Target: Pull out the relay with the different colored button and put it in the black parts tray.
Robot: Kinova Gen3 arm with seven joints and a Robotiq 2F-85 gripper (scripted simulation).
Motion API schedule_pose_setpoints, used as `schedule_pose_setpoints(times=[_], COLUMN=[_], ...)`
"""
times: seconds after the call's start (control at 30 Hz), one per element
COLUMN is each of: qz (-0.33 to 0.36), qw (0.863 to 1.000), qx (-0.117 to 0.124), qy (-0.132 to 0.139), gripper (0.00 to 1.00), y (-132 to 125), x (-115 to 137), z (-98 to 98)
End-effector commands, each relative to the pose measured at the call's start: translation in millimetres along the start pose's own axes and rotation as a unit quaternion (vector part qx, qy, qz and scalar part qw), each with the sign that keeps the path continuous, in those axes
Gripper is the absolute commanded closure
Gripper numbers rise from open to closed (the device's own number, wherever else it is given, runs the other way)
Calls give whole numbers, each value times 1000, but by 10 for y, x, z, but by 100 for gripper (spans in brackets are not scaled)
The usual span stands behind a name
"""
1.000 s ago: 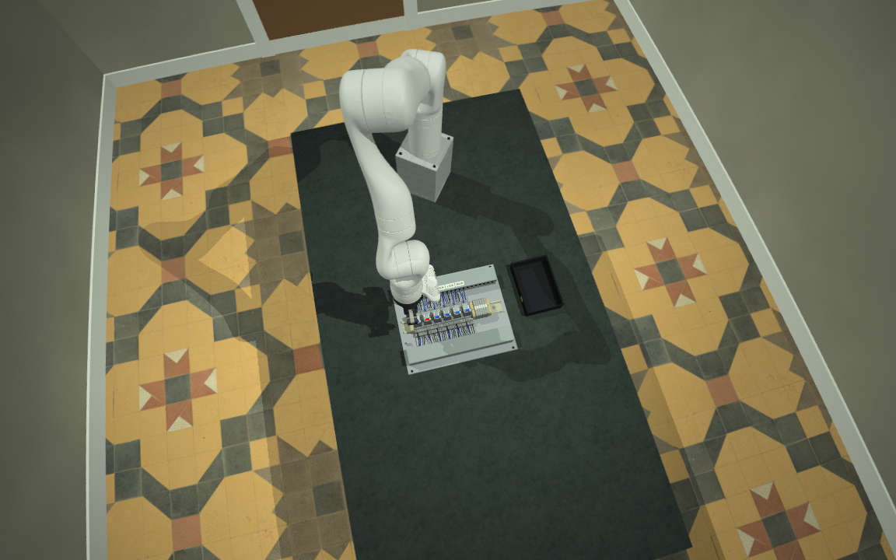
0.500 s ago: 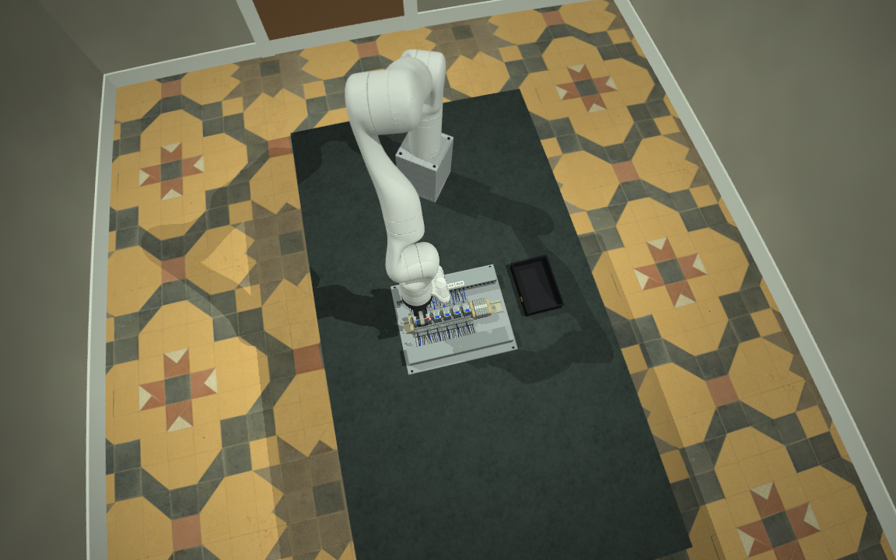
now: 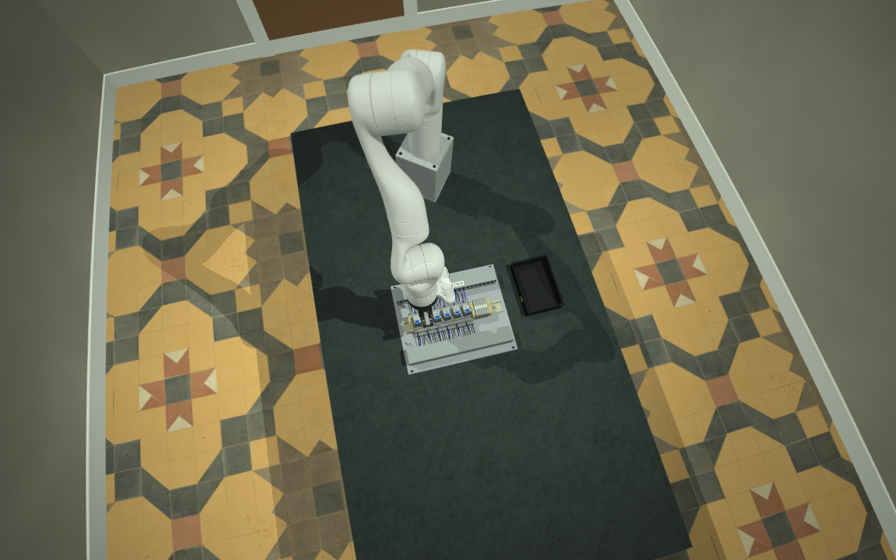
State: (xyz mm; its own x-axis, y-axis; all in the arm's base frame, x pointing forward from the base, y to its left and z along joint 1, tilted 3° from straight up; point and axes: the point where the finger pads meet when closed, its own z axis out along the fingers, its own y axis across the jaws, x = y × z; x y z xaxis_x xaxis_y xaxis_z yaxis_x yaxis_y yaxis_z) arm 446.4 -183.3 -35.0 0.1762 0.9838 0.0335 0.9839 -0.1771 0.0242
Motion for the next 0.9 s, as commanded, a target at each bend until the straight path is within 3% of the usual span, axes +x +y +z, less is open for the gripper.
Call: schedule_pose_setpoints(times=[0.0, 0.87], qz=[-1, -3], qw=[1000, 1000], qx=[-1, -1], qy=[0, 1], gripper=[39, 39], y=[14, 22], x=[15, 39], z=[-9, -11])
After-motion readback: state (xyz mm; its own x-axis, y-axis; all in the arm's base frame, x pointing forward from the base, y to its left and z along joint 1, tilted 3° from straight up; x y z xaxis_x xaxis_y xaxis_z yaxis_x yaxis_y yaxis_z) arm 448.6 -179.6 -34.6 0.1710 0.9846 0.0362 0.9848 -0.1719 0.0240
